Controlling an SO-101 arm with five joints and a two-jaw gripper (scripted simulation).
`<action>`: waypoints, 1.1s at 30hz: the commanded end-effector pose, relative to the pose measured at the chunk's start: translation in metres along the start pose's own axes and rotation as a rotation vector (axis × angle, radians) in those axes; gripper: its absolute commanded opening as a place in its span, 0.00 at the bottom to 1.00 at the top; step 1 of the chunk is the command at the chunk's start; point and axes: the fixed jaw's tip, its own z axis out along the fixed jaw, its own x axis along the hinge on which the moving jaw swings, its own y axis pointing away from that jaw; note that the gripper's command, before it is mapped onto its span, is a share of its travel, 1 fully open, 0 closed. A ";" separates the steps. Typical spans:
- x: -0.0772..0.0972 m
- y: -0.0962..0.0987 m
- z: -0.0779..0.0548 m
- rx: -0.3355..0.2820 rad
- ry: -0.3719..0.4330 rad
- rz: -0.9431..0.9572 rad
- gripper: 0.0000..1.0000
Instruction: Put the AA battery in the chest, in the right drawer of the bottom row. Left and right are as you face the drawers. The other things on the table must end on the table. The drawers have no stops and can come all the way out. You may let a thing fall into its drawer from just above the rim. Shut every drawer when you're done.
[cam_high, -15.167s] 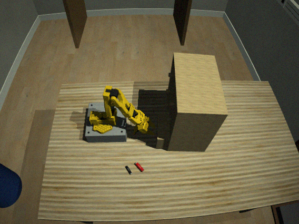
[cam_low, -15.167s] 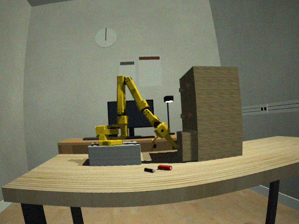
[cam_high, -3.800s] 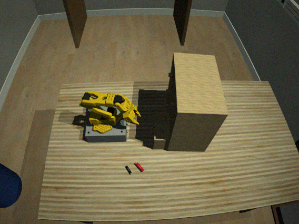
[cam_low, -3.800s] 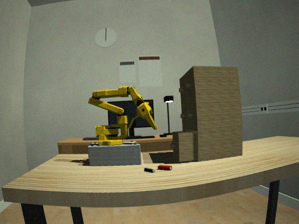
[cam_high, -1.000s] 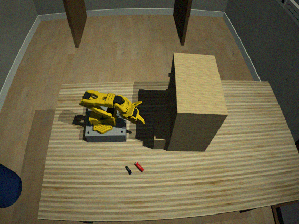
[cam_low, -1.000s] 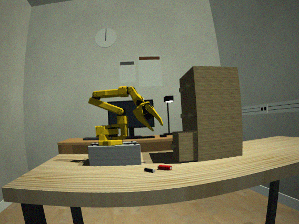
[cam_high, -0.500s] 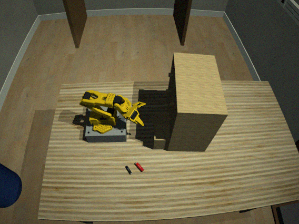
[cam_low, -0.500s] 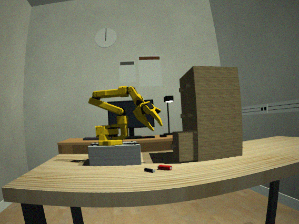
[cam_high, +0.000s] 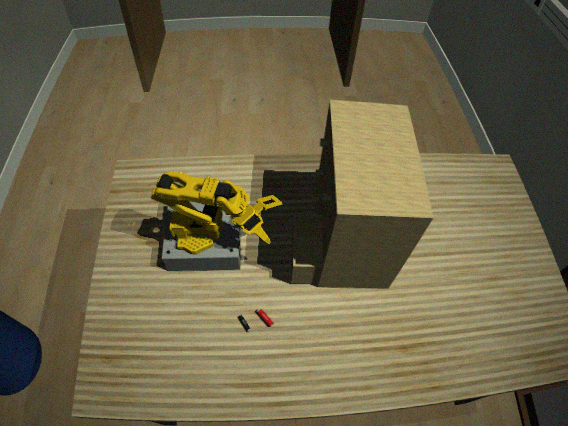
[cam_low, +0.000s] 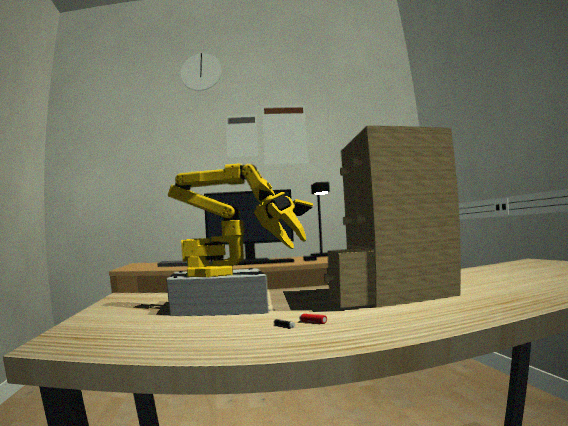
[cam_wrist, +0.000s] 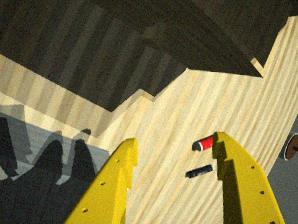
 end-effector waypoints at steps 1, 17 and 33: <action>-0.002 -0.004 -0.003 0.018 -0.009 0.113 0.21; -0.003 -0.006 -0.003 0.021 -0.009 0.465 0.21; -0.004 -0.009 -0.003 0.025 -0.010 0.817 0.21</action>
